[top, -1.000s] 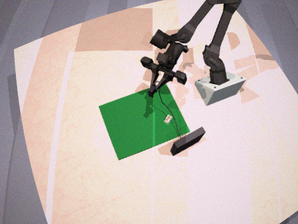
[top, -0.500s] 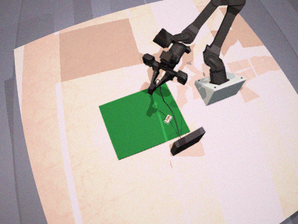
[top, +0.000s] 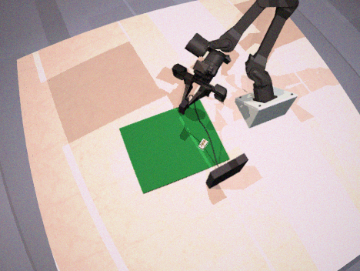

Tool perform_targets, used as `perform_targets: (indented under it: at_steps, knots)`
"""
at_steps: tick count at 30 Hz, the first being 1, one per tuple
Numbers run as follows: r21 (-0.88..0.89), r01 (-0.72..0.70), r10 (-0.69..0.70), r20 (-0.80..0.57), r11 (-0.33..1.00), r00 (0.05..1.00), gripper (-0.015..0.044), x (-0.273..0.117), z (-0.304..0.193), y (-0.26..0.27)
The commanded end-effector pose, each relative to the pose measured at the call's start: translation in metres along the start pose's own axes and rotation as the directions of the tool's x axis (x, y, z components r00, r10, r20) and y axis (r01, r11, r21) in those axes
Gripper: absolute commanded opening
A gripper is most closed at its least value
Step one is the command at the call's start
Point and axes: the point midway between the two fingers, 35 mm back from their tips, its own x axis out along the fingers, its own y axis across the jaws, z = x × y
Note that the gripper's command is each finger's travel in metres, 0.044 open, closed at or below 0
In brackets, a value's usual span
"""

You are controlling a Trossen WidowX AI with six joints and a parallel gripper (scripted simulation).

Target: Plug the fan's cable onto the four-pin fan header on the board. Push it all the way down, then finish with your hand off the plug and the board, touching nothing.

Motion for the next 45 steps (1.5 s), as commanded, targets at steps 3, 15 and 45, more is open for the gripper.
perform_targets:
  at_steps: [3, 15, 45]
  knots:
    - [0.003, 0.001, -0.001, -0.001, 1.000, 1.000, 0.0000, 0.000, 0.000, 0.000]
    - [-0.001, 0.000, 0.000, 0.000, 1.000, 1.000, 0.0000, -0.001, -0.011, -0.001]
    - [-0.001, -0.001, 0.001, -0.001, 1.000, 1.000, 0.0000, -0.001, -0.038, -0.003]
